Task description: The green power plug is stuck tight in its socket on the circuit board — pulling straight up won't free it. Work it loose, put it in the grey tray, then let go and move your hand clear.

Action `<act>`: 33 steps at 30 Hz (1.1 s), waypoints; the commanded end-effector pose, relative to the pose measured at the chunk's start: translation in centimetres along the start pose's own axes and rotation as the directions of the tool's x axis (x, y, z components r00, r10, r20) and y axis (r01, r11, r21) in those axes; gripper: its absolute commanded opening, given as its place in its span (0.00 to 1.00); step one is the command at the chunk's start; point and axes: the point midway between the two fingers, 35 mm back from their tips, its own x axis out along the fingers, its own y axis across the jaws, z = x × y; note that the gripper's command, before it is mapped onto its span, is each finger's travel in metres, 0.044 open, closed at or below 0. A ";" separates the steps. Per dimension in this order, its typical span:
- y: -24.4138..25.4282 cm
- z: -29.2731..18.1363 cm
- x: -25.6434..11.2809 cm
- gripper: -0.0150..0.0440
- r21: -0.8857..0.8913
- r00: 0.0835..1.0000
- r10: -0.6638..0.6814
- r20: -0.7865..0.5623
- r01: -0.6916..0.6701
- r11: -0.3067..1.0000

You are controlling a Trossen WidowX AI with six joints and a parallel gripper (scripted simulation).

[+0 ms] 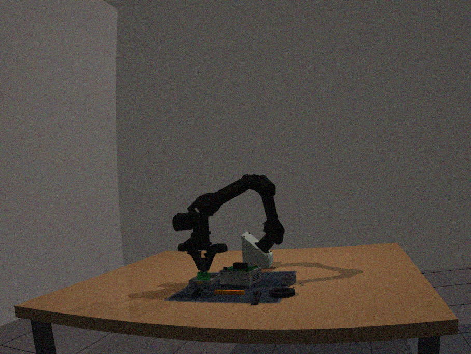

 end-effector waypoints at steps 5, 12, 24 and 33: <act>0.0 0.0 0.0 0.30 -0.001 1.000 -0.002 -0.002 0.002 1.000; 0.0 0.0 0.0 0.61 -0.001 1.000 -0.002 -0.002 0.002 1.000; 0.0 0.0 0.0 1.00 -0.001 1.000 -0.002 -0.002 0.002 1.000; 0.0 0.0 0.0 1.00 -0.001 1.000 -0.002 -0.002 0.002 1.000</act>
